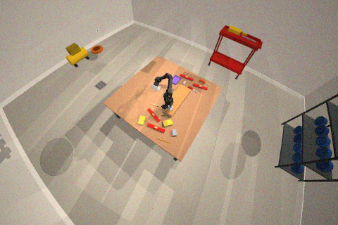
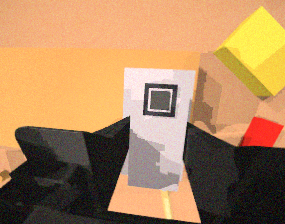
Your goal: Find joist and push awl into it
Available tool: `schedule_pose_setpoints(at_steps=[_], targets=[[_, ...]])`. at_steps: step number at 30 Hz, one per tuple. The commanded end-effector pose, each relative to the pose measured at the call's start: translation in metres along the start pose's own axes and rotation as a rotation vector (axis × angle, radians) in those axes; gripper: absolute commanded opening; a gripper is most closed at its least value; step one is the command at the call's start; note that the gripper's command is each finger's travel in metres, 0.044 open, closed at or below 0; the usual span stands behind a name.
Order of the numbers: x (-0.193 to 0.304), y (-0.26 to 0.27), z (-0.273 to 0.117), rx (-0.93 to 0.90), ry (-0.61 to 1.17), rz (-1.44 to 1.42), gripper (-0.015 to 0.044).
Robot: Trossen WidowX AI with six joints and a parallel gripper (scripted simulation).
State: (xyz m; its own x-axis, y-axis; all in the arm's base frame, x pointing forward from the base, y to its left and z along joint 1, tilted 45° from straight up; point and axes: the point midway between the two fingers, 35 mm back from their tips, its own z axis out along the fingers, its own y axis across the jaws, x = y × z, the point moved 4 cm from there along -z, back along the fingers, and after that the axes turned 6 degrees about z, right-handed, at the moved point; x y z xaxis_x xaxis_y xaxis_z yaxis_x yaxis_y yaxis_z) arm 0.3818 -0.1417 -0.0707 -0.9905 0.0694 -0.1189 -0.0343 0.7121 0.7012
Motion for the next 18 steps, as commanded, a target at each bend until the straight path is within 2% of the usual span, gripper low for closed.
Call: schedule_pose_setpoints(at_steps=[1,18], targets=[[0.002,0.0,0.005,-0.003,-0.008,0.004,0.0],[0.008,0.0,0.026,-0.004,-0.008,0.004,0.0]])
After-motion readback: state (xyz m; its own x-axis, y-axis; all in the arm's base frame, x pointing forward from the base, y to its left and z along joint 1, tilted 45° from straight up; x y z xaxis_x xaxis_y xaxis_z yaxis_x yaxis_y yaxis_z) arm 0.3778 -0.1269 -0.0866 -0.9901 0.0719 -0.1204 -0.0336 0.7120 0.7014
